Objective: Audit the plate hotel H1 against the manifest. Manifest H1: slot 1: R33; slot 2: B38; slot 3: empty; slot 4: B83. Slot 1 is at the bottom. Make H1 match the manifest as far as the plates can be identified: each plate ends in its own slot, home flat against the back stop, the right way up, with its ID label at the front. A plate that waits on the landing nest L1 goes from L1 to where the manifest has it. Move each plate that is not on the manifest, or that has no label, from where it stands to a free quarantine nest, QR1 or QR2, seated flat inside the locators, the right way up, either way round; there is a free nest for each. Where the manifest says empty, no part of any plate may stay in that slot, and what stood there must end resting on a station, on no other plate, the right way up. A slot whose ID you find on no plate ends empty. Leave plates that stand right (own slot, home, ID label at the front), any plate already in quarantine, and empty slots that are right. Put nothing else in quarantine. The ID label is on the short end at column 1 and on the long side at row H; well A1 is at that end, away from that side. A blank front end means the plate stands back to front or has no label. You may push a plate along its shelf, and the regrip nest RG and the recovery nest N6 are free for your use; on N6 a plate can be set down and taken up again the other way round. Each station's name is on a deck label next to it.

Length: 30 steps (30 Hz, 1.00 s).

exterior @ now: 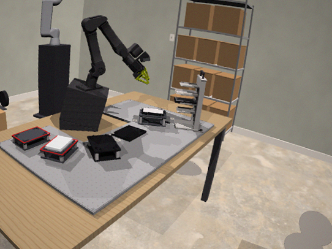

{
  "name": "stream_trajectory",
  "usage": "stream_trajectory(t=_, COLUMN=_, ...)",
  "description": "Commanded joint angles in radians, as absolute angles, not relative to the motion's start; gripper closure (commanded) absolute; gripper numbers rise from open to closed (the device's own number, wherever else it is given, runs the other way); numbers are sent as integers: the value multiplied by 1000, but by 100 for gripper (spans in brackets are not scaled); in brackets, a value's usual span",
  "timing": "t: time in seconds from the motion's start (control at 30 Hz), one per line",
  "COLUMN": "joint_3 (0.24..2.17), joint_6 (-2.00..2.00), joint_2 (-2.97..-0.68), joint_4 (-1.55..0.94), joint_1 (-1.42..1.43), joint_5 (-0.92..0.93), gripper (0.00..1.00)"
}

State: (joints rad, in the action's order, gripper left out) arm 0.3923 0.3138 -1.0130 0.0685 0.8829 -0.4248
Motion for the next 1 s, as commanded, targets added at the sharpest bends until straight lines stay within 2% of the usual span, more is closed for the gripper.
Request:
stream_trajectory(t=0.0, joint_3=419, joint_6=318, joint_2=-990, joint_4=5, joint_1=891, joint_5=-437, gripper=0)
stream_trajectory(t=0.17, joint_3=382, joint_6=317, joint_2=-1008, joint_4=5, joint_1=890, joint_5=-437, gripper=0)
stream_trajectory(t=0.97, joint_3=776, joint_6=-52, joint_2=-1311, joint_4=-242, joint_1=937, joint_5=-252, gripper=0)
